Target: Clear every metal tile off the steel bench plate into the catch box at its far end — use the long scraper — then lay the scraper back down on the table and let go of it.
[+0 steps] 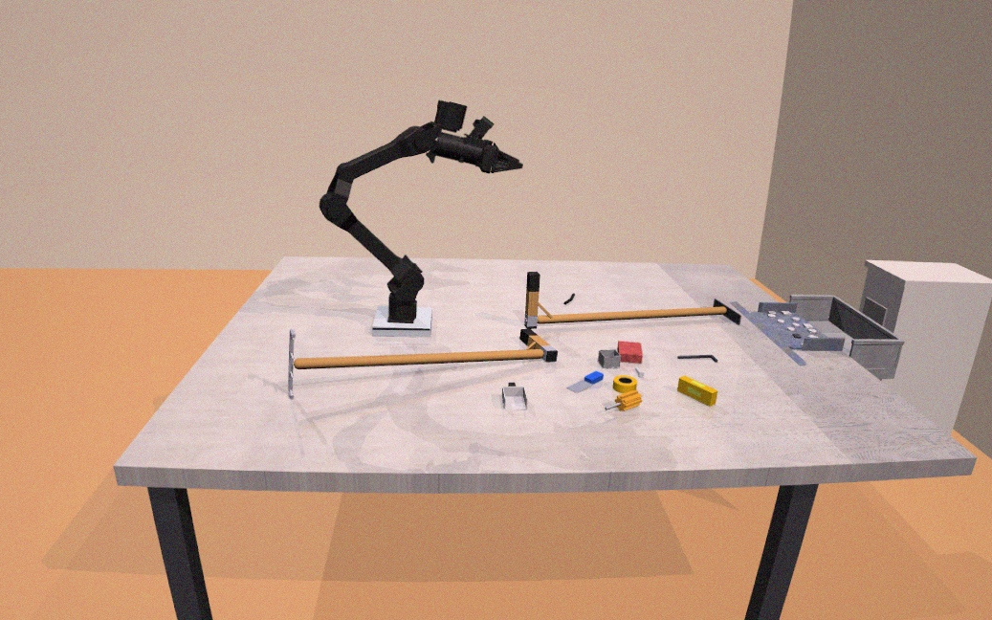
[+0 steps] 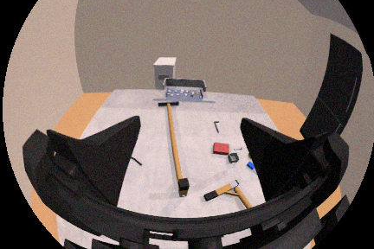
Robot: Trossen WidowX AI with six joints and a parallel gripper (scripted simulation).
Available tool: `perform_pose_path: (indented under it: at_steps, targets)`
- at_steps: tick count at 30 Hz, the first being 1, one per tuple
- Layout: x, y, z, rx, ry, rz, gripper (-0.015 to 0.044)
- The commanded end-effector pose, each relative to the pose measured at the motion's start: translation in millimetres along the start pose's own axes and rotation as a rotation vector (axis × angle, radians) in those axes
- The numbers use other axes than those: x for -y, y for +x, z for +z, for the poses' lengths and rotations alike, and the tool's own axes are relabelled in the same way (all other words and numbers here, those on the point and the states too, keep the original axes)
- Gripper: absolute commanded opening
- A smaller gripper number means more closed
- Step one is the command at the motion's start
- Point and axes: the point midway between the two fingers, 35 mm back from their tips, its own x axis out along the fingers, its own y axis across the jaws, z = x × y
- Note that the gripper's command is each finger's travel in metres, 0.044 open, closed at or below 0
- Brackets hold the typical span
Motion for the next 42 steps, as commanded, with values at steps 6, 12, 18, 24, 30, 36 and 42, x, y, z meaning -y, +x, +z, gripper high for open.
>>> perform_pose_path:
  at_steps: [6,12,18,24,30,36,42]
  targets:
    - [7,-16,-2,0.055,0.029,-0.010,0.0440]
    - [7,-16,-2,0.055,0.029,-0.010,0.0440]
    - [7,-16,-2,0.055,0.029,-0.010,0.0440]
    - [7,-16,-2,0.055,0.029,-0.010,0.0440]
    - [7,-16,-2,0.055,0.029,-0.010,0.0440]
    - [7,-16,-2,0.054,0.028,-0.009,0.0440]
    - [1,-1,-2,0.013,-0.006,-0.002,0.0440]
